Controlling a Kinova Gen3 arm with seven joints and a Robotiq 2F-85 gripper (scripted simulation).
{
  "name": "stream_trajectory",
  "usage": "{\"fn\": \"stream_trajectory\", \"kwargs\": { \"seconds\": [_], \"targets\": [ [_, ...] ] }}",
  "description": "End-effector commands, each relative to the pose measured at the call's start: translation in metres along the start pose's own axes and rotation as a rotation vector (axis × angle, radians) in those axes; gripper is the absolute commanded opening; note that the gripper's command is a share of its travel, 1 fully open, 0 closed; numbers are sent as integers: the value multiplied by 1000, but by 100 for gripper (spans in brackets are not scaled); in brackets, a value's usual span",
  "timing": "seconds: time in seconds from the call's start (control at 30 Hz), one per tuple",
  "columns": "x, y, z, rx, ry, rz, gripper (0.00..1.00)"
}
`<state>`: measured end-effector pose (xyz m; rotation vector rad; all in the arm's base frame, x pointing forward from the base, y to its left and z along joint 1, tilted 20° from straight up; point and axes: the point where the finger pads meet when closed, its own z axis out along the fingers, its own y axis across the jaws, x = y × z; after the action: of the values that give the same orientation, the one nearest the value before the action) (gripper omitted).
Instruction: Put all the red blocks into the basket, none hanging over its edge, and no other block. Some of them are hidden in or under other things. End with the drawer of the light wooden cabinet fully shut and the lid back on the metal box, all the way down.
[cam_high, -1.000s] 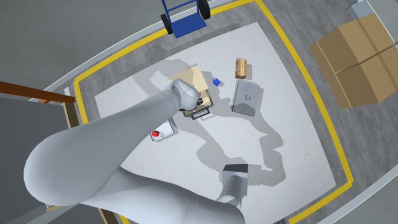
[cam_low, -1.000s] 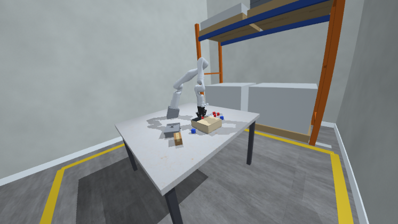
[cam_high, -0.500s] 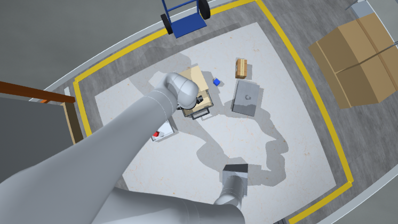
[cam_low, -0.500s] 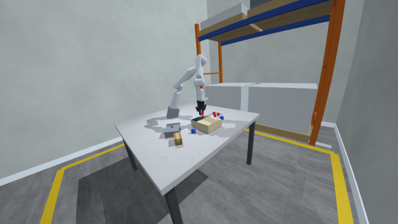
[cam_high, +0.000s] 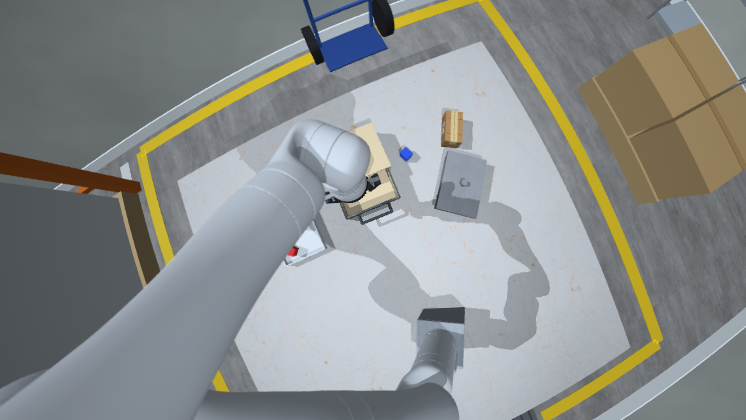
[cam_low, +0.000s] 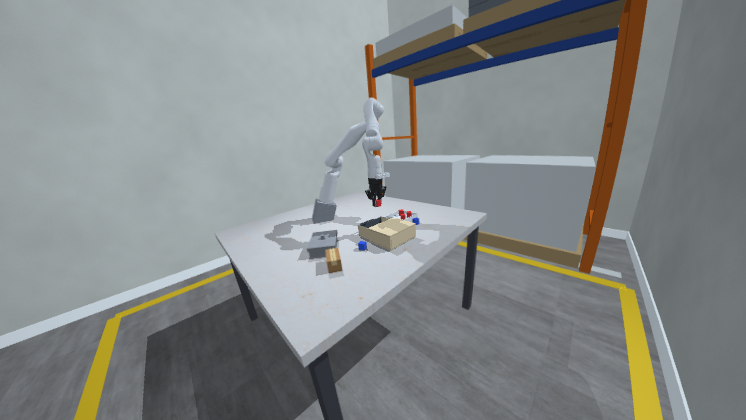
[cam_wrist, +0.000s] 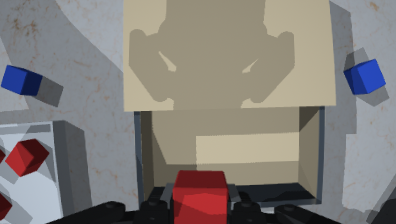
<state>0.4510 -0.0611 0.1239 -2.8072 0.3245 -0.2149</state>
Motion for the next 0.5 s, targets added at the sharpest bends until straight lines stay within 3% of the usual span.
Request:
{"fn": "stream_trajectory", "kwargs": {
  "seconds": [0.0, 0.47],
  "targets": [
    [1, 0, -7, 0, 2, 0, 10],
    [1, 0, -18, 0, 2, 0, 10]
  ]
}}
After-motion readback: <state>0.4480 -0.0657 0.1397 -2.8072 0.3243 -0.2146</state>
